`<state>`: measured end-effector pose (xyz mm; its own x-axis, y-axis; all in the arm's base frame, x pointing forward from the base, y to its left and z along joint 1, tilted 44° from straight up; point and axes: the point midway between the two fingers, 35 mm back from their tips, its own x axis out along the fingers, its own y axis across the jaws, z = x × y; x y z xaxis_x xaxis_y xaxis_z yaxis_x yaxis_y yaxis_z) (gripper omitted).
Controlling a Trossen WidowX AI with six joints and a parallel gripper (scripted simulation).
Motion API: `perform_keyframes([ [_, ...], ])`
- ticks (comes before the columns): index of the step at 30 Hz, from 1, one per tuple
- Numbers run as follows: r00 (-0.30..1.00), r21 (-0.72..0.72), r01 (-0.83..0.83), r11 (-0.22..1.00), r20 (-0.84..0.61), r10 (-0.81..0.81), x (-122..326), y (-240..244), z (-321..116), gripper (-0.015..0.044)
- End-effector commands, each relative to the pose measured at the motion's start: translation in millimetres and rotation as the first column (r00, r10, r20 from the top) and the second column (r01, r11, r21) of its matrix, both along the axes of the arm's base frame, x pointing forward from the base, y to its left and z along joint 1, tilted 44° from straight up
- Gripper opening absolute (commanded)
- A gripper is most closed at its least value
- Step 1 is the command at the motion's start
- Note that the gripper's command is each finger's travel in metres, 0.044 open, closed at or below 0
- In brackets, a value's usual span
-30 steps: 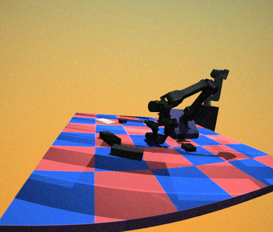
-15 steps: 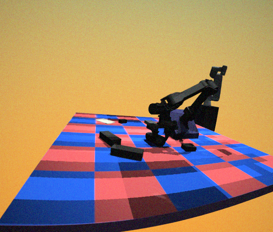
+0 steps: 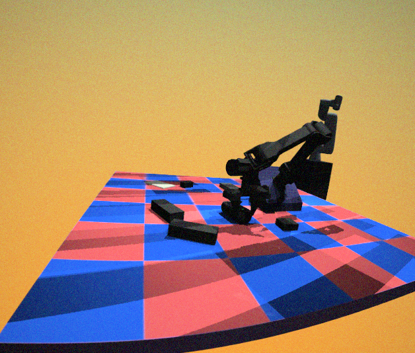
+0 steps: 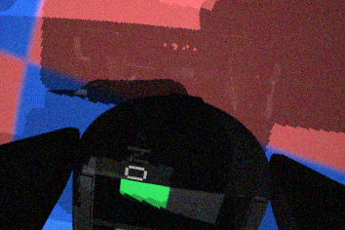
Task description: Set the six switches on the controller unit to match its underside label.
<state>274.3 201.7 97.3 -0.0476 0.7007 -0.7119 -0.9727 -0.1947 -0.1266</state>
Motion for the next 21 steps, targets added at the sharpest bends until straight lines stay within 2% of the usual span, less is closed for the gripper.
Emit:
perform_keyframes([
  [1,1.0,0.0,0.0,1.0,0.0,0.0,0,0,0,0.039],
  [3,1.0,0.0,0.0,1.0,0.0,0.0,0,0,0,0.044],
  [12,1.0,-0.001,0.0,1.0,0.0,0.0,1,-2,0,0.044],
  [18,1.0,-0.004,-0.001,1.0,-0.002,0.001,13,-63,-12,0.044],
  [21,1.0,-0.001,0.0,1.0,-0.002,0.0,13,-70,-13,0.044],
])
